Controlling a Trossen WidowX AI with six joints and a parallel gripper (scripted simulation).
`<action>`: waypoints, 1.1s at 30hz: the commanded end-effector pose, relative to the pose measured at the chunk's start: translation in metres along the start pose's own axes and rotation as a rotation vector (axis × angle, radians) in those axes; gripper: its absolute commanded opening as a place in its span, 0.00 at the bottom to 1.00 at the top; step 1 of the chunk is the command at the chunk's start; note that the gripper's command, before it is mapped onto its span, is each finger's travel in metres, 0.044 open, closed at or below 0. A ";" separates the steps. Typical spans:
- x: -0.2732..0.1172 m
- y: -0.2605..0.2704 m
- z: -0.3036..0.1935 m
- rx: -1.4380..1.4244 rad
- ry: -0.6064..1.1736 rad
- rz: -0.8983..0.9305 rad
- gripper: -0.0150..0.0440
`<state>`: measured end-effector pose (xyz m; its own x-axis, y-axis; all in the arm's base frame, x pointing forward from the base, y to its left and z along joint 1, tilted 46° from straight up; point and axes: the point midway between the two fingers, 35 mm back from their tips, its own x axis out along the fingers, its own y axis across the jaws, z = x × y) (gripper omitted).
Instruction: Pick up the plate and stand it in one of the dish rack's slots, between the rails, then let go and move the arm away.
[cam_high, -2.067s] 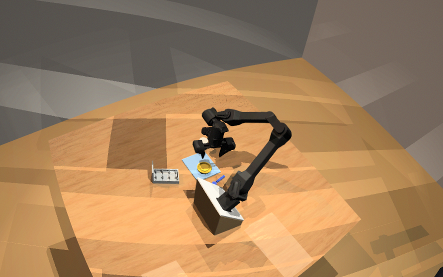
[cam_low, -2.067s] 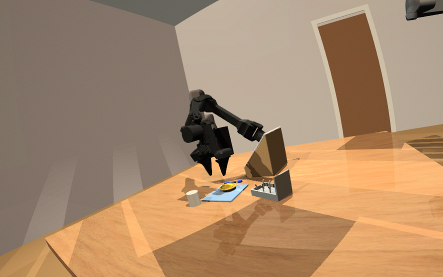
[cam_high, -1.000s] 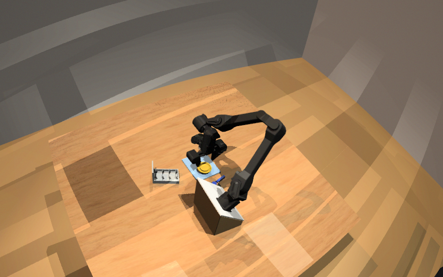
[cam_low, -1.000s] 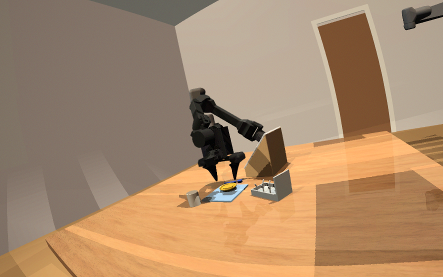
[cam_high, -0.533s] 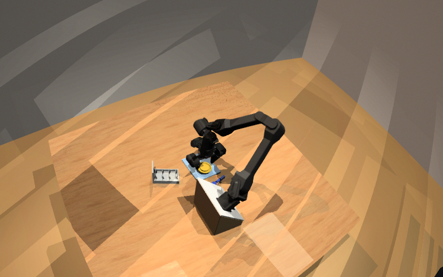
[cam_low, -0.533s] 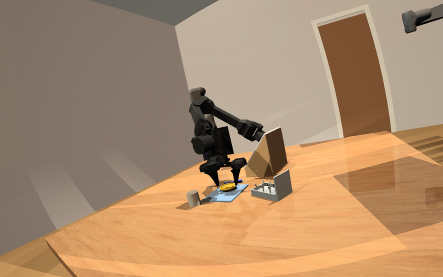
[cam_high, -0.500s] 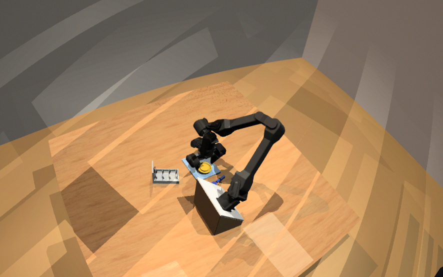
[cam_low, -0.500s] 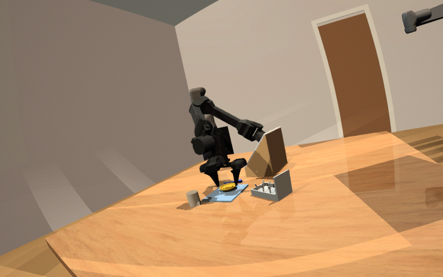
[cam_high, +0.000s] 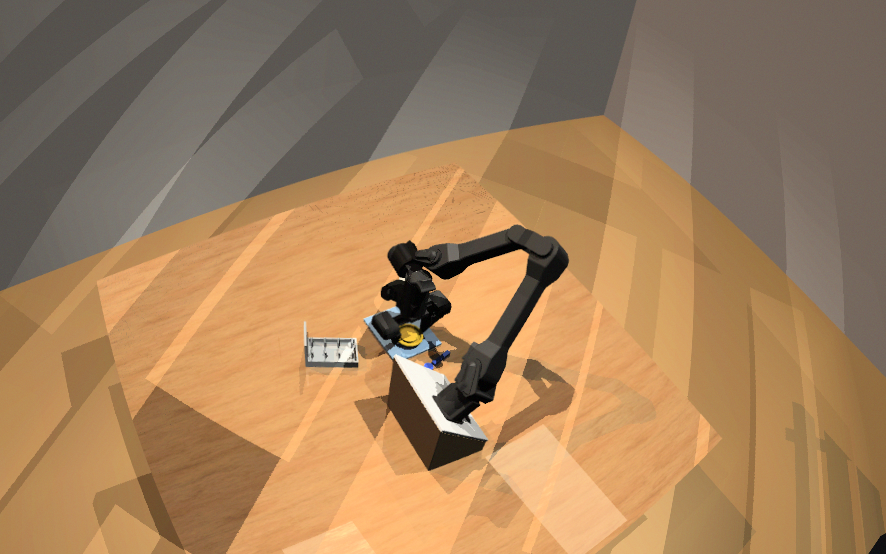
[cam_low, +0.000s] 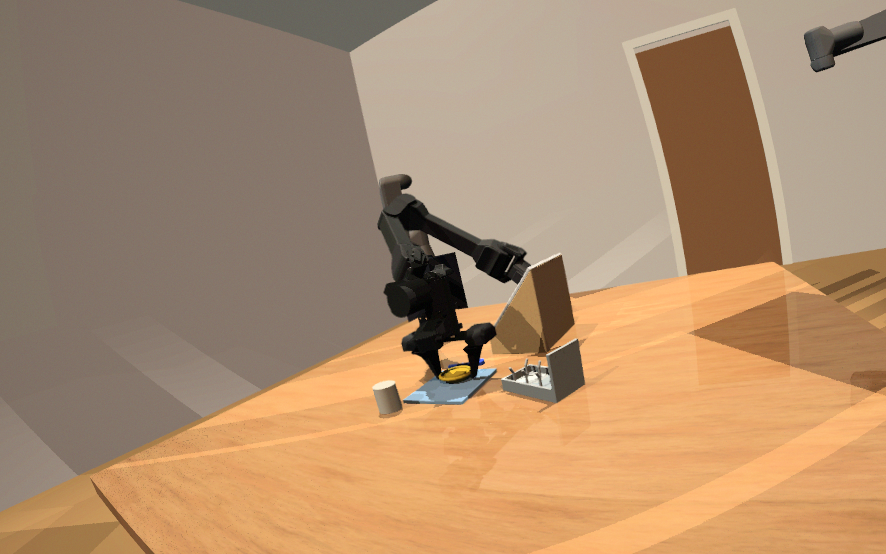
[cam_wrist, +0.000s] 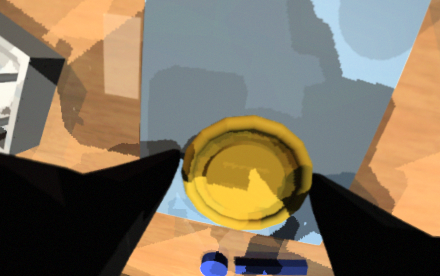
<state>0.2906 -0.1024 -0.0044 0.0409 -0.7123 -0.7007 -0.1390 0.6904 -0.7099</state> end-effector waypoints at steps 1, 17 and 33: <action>0.001 0.000 -0.001 -0.007 0.003 -0.005 0.88; -0.022 0.002 0.007 -0.007 -0.001 0.006 0.47; -0.108 0.008 0.017 -0.009 -0.002 0.019 0.25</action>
<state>0.2999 -0.0331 0.0498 0.0327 -0.7035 -0.7099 -0.1584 0.6977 -0.6987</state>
